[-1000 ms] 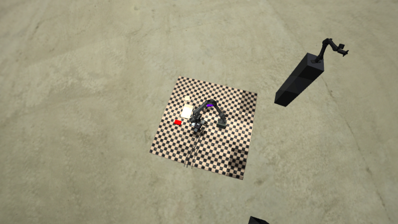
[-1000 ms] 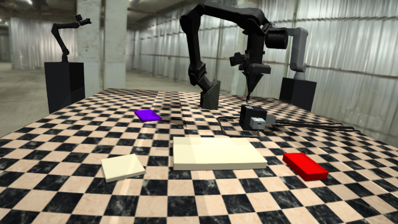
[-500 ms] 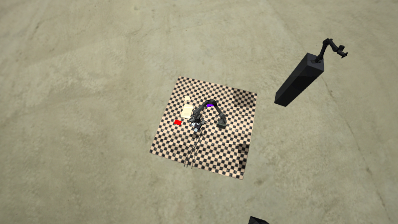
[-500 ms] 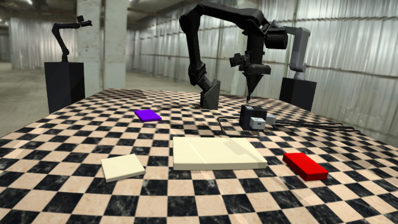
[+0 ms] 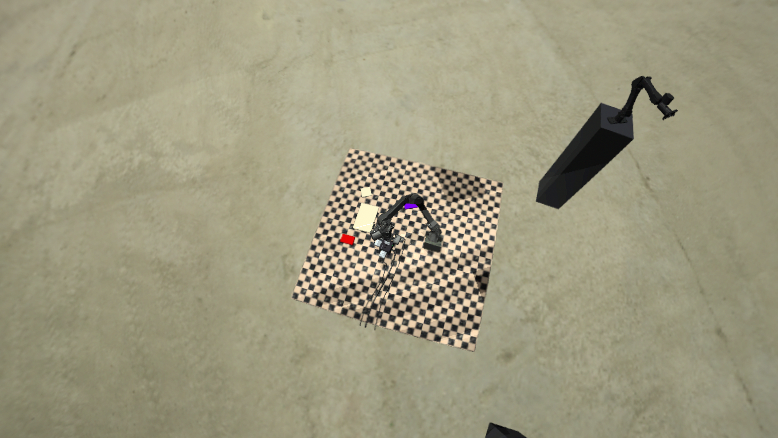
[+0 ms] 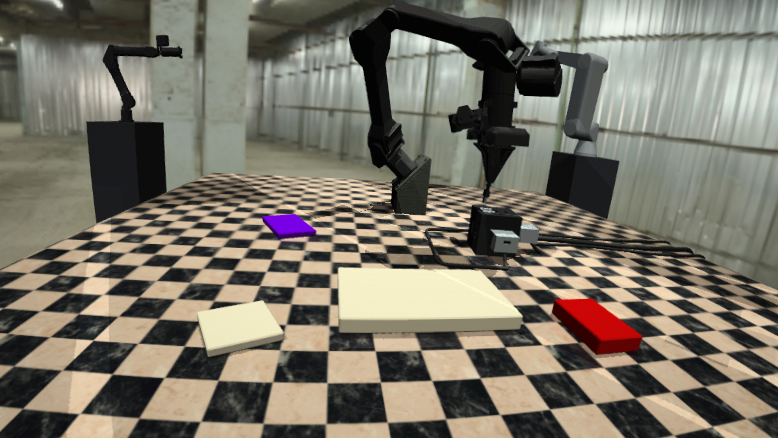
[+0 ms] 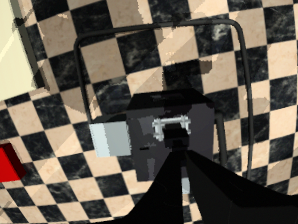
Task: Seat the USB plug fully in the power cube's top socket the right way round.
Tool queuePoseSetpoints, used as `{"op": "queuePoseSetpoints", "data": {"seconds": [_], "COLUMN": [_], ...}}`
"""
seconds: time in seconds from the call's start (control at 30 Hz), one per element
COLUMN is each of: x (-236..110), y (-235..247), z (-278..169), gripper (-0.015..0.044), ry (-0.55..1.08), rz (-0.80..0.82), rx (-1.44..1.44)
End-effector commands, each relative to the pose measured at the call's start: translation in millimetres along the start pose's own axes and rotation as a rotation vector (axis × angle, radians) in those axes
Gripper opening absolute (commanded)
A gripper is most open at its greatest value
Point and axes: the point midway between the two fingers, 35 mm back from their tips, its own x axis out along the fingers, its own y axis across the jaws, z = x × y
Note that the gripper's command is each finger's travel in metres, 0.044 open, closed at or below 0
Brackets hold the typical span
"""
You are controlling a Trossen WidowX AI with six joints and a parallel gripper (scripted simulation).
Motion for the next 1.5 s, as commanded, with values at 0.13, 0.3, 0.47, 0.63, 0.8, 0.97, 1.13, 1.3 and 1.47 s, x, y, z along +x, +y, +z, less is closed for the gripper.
{"op": "queuePoseSetpoints", "data": {"seconds": [0.13, 0.3, 0.47, 0.63, 0.8, 0.97, 1.13, 1.3, 1.47], "x": [0.3, 0.9, 1.5, 2.1, 2.8, 3.4, 4.0, 4.6, 5.2], "y": [-0.2, -0.3, -0.3, -0.3, -0.3, -0.4, -0.4, -0.4, -0.4], "z": [-0.8, -1.1, -1.4, -1.7, -2.0, -2.3, -2.6, -3.0, -3.3], "gripper": [0.0000, 0.0000, 0.0000, 0.0000, 0.0000, 0.0000, 0.0000, 0.0000, 0.0000], "ry": [0.013, 0.017, 0.021, 0.025, 0.029, 0.033, 0.037, 0.041, 0.045], "rz": [-0.002, -0.002, -0.002, -0.002, -0.002, -0.002, -0.002, -0.001, -0.001], "rx": [0.000, 0.000, 0.001, 0.001, 0.002, 0.002, 0.003, 0.003, 0.004]}}
